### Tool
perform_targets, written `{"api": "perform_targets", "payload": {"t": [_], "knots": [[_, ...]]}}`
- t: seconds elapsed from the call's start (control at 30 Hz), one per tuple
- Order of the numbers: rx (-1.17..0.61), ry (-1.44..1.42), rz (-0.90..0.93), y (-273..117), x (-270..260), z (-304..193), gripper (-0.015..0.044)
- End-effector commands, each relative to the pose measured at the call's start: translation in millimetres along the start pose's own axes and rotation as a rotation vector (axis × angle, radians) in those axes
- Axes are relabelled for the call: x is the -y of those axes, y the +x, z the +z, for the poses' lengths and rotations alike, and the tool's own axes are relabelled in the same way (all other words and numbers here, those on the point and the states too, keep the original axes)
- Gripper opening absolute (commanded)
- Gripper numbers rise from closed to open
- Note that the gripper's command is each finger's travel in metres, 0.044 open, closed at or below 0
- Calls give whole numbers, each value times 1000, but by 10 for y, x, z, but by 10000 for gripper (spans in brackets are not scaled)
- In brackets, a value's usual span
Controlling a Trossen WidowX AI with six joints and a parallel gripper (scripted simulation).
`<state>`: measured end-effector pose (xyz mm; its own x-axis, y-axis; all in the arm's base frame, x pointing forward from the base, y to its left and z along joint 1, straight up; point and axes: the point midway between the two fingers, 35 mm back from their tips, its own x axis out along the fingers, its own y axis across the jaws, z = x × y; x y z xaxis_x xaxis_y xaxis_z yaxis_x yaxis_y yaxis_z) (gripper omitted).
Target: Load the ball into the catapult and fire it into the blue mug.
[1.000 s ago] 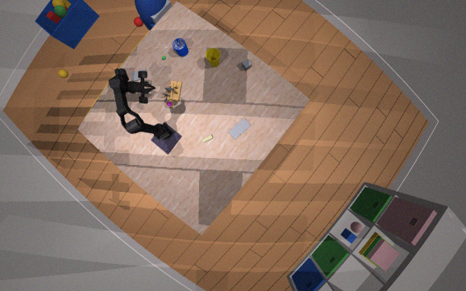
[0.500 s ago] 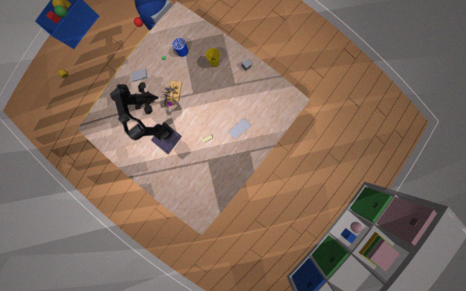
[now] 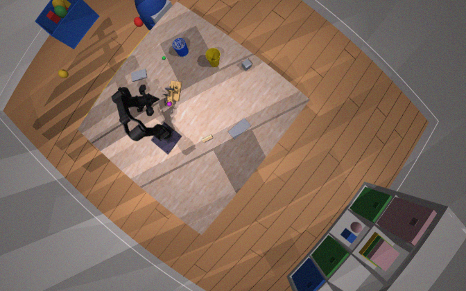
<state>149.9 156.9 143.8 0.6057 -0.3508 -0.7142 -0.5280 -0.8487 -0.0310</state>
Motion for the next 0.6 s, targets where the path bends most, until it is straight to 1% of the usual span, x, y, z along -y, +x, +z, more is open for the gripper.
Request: {"api": "perform_targets", "payload": {"t": [0.0,0.57], "knots": [[-6,-12,2,53,6,50,0],[-5,-12,2,249,33,254,0]]}}
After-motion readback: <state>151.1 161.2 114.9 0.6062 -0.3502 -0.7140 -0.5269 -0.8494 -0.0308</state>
